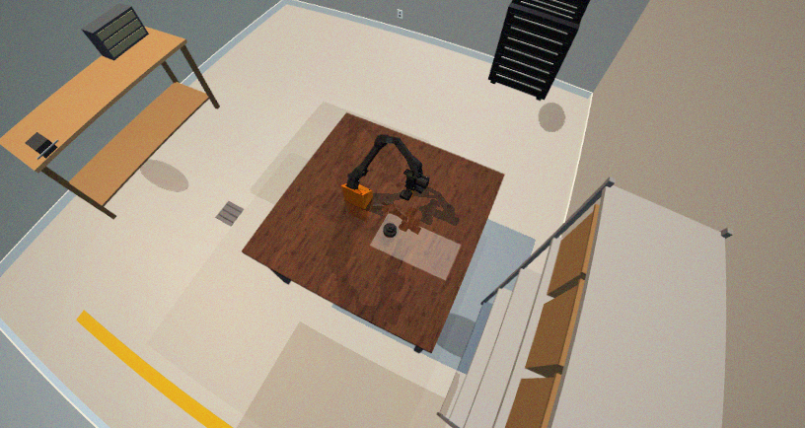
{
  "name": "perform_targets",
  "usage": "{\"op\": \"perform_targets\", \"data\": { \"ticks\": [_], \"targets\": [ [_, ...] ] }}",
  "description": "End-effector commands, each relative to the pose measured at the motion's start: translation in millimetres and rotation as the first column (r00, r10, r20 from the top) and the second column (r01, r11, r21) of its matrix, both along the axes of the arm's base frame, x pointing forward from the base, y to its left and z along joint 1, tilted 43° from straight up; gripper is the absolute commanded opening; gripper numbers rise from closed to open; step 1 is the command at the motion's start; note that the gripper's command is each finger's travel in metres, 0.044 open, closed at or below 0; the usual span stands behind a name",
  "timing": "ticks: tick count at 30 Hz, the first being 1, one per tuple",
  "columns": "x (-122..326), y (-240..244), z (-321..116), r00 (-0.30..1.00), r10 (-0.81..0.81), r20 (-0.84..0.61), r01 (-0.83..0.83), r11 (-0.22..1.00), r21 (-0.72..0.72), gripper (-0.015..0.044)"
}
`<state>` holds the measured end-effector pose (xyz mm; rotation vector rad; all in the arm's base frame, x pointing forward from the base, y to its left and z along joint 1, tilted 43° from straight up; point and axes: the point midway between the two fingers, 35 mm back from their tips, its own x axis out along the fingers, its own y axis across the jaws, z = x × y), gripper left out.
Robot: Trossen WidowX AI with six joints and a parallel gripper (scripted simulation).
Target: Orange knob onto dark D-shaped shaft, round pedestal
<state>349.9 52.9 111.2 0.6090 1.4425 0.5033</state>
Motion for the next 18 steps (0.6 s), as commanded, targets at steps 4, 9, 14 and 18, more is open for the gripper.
{"op": "perform_targets", "data": {
  "ticks": [4,9,14,18],
  "targets": [
    [3.9,-17.2,-19.2,1.0,0.0,0.003,0.0,1.0,-0.009,0.0],
    [5.5,-27.6,-32.0,1.0,0.001,0.002,-0.001,1.0,-0.011,0.0],
    [6.3,-38.0,-44.9,1.0,0.001,0.001,-0.001,1.0,-0.012,0.0],
    [6.4,-46.2,-55.3,1.0,0.002,0.0,-0.002,1.0,-0.012,0.0]
  ]
}}
